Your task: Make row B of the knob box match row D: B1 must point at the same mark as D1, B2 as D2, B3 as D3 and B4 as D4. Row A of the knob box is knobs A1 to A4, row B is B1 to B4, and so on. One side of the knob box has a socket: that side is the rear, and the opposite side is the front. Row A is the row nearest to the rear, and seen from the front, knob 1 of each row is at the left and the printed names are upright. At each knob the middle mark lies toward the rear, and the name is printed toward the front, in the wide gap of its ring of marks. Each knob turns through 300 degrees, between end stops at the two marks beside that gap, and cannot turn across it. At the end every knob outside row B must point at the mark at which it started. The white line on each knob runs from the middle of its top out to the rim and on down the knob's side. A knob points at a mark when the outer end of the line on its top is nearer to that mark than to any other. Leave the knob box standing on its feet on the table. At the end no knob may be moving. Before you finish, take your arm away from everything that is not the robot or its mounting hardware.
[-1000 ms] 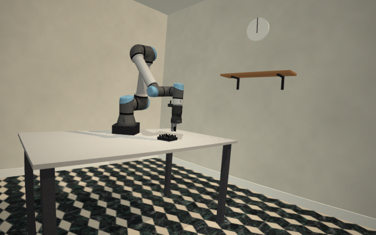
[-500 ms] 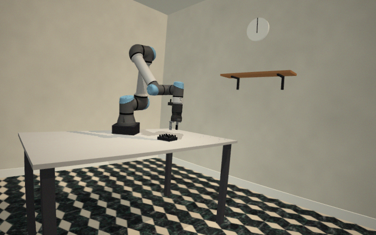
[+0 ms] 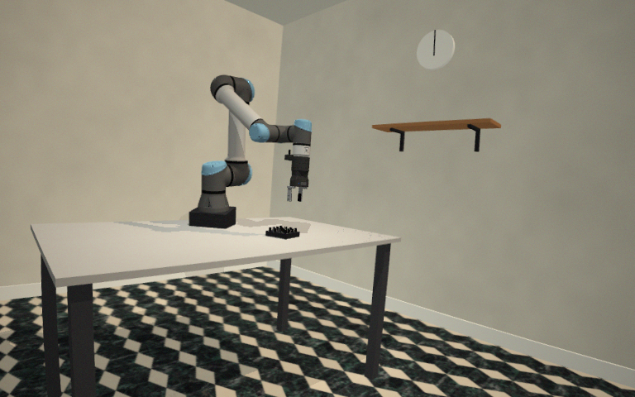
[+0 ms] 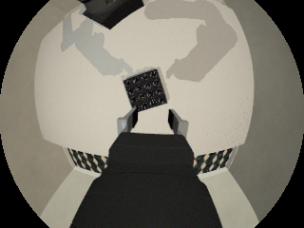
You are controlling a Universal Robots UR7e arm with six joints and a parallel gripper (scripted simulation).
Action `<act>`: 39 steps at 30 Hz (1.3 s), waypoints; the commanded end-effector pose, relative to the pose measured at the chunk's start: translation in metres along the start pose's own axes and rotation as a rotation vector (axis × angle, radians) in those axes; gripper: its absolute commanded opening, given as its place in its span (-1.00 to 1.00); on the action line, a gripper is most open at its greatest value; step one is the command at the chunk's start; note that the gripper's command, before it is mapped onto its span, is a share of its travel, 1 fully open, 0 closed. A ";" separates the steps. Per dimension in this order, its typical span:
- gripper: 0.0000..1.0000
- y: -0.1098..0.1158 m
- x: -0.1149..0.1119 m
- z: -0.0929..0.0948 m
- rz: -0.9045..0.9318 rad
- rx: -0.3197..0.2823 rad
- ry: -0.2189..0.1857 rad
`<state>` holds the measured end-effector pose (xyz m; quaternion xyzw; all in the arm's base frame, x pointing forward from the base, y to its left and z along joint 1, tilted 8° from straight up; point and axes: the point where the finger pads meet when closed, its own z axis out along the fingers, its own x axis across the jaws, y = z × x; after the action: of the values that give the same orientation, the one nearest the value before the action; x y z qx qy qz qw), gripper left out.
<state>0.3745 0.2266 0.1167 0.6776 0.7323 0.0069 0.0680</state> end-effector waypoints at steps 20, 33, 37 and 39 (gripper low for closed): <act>1.00 0.000 0.000 -0.026 0.000 0.002 0.000; 1.00 0.000 0.000 -0.026 0.000 0.002 0.000; 1.00 0.000 0.000 -0.026 0.000 0.002 0.000; 1.00 0.000 0.000 -0.026 0.000 0.002 0.000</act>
<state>0.3716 0.2284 0.1418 0.6777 0.7322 0.0055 0.0672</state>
